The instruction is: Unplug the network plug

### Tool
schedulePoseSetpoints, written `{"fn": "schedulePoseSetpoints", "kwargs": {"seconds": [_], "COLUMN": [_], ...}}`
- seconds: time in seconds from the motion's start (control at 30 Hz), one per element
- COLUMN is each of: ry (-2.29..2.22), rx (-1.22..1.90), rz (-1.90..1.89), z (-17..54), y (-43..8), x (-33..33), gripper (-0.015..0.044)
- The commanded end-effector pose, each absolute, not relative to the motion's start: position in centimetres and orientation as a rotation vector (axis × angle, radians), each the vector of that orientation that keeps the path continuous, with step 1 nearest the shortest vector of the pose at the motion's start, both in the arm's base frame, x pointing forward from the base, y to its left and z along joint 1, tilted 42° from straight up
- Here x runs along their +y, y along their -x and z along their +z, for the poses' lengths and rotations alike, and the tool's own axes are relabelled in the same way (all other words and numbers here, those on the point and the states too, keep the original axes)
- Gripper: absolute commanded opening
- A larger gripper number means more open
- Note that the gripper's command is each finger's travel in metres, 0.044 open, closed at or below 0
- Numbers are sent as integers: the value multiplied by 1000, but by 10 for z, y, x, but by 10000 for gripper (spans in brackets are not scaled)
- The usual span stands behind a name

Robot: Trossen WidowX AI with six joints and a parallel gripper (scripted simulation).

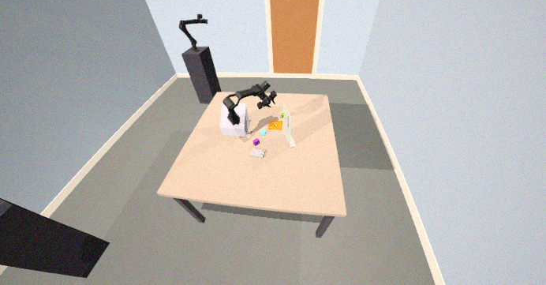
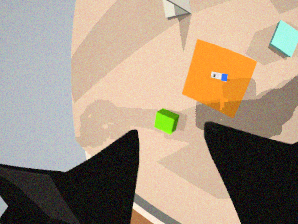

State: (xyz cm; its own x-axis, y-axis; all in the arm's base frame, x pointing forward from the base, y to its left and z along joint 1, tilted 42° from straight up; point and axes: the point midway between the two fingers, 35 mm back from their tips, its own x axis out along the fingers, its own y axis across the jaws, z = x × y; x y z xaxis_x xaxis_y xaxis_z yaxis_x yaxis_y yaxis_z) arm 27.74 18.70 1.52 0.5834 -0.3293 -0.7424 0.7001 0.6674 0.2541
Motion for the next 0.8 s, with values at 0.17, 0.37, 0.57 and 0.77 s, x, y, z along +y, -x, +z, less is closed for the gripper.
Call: {"fn": "schedulePoseSetpoints", "kwargs": {"seconds": [0.17,0.37,0.57,0.77], "ry": [-577,-577,-577,-577], "rx": [712,712,712,712], "rz": [-642,-642,-642,-642], "z": [17,17,17,17], "y": [-277,-277,-277,-277], "x": [187,187,187,187], "gripper": [419,440,440,440]}}
